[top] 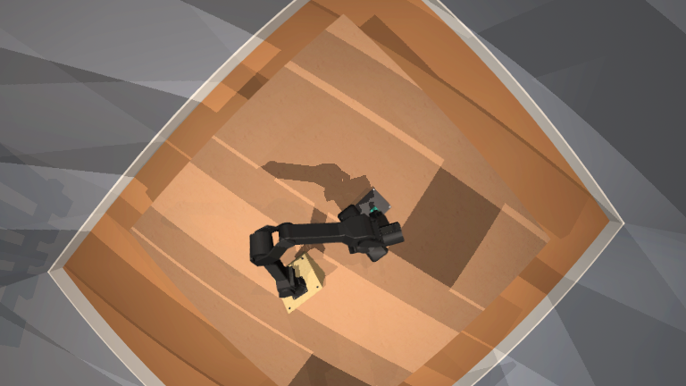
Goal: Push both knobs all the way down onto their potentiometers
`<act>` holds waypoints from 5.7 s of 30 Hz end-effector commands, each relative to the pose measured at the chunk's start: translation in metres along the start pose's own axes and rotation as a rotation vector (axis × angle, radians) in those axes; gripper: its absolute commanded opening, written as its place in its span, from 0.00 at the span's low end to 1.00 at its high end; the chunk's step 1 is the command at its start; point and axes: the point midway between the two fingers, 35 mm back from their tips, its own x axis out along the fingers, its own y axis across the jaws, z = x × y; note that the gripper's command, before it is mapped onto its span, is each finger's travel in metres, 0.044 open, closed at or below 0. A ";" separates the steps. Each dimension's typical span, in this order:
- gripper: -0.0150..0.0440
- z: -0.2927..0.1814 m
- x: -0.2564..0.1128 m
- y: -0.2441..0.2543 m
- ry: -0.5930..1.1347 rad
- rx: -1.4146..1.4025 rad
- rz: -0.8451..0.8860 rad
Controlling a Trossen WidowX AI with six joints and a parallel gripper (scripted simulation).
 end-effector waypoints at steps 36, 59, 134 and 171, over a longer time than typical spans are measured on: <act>0.25 -0.002 0.045 0.004 0.012 0.022 0.023; 0.25 -0.002 0.051 0.005 0.012 0.022 0.024; 0.25 -0.002 0.062 0.005 0.012 0.022 0.024; 0.25 -0.002 0.070 0.005 0.012 0.022 0.025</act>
